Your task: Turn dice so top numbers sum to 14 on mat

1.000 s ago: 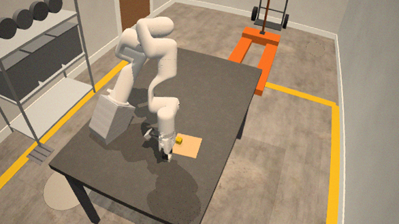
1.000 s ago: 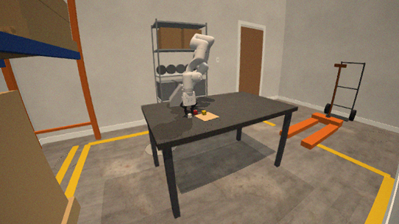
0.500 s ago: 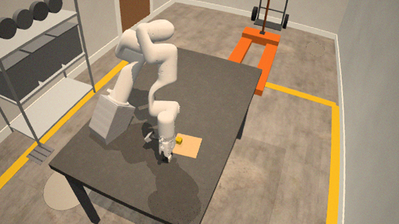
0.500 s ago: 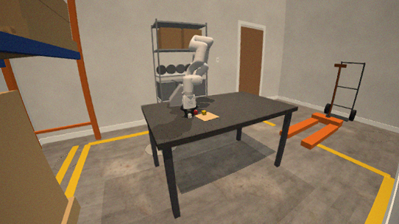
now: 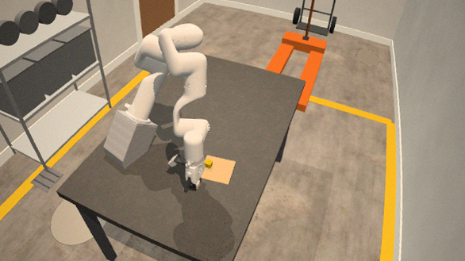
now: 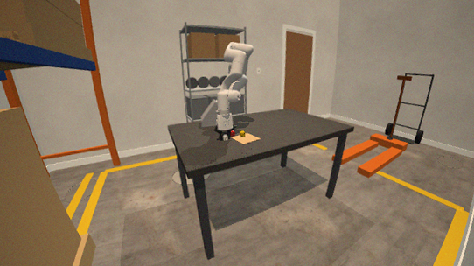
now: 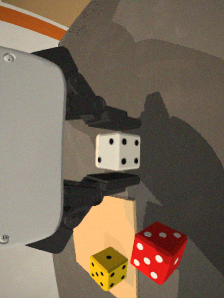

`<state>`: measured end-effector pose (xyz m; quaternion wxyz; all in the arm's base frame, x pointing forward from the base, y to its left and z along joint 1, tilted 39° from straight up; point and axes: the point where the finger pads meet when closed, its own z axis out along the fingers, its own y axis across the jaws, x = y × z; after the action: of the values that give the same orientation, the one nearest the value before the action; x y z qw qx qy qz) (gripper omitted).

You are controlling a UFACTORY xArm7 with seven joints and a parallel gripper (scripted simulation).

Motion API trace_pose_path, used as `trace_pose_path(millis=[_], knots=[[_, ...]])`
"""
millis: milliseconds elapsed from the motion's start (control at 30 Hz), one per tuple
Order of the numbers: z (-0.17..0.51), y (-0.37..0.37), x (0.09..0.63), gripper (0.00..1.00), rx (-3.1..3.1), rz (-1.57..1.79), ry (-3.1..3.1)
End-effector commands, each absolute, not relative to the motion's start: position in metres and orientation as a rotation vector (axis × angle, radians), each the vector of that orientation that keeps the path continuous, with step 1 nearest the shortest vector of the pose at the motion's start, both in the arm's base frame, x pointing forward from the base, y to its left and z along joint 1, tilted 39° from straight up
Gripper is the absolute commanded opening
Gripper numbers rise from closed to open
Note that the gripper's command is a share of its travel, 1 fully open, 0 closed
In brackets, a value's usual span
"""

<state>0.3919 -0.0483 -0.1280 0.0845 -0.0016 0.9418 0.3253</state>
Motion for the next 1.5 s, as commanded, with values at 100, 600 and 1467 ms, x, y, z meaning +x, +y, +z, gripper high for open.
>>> trace_pose_path(millis=[100, 600, 1467], knots=[[-0.1277, -0.0501, 0.3927, 0.47, -0.003, 0.966, 2.809], [-0.1277, -0.0501, 0.3927, 0.47, -0.003, 0.966, 2.809], [-0.1277, -0.0501, 0.3927, 0.27, -0.003, 0.966, 2.809]])
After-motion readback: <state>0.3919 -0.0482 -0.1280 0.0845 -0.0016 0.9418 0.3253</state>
